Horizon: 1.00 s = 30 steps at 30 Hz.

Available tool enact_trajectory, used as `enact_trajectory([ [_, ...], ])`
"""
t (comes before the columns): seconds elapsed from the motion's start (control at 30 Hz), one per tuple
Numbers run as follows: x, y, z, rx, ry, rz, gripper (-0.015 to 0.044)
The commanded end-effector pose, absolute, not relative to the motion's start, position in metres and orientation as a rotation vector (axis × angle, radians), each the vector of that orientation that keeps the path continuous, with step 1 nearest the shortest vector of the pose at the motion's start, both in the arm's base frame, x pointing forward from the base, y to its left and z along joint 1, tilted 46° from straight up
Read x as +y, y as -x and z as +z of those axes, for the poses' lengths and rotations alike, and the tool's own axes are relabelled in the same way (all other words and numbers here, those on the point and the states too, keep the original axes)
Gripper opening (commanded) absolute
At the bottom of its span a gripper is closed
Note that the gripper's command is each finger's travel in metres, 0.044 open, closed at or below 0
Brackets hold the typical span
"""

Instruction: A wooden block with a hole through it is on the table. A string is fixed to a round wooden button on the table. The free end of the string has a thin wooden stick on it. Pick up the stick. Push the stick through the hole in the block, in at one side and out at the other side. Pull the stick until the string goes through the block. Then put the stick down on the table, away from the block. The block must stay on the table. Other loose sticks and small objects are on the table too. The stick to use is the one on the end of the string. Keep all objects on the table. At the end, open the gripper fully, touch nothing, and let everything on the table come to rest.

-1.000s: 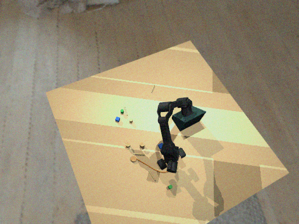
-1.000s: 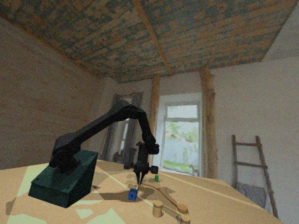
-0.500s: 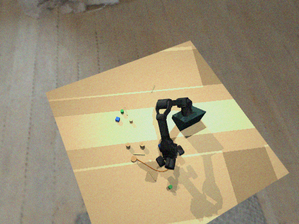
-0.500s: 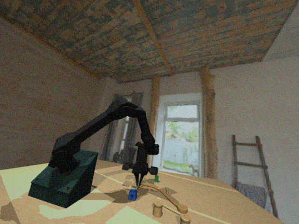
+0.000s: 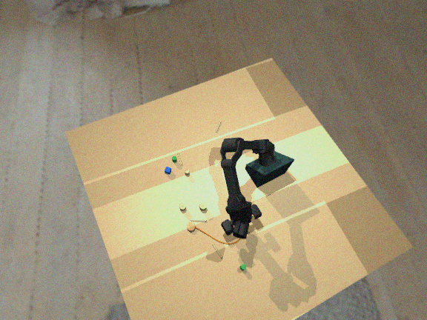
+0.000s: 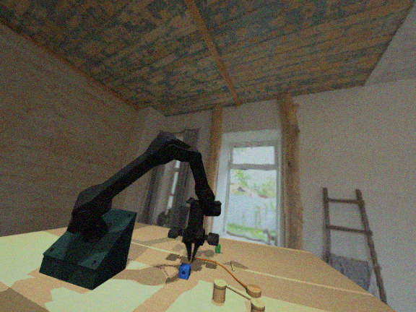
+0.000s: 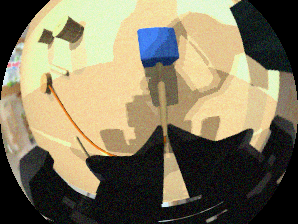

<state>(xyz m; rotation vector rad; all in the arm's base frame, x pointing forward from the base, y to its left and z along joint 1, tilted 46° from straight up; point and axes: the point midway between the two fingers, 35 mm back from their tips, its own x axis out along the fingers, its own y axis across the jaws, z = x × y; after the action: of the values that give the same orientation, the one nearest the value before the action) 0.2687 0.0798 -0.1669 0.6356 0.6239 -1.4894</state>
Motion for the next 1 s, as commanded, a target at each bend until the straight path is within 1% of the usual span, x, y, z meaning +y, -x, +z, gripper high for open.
enact_trajectory([
  [0.0, 0.076, -0.268, -0.162, 0.624, -0.632, -1.486, 0.0000],
  [0.97, 0.046, -0.268, -0.134, 0.624, -0.631, -1.487, 0.0000],
])
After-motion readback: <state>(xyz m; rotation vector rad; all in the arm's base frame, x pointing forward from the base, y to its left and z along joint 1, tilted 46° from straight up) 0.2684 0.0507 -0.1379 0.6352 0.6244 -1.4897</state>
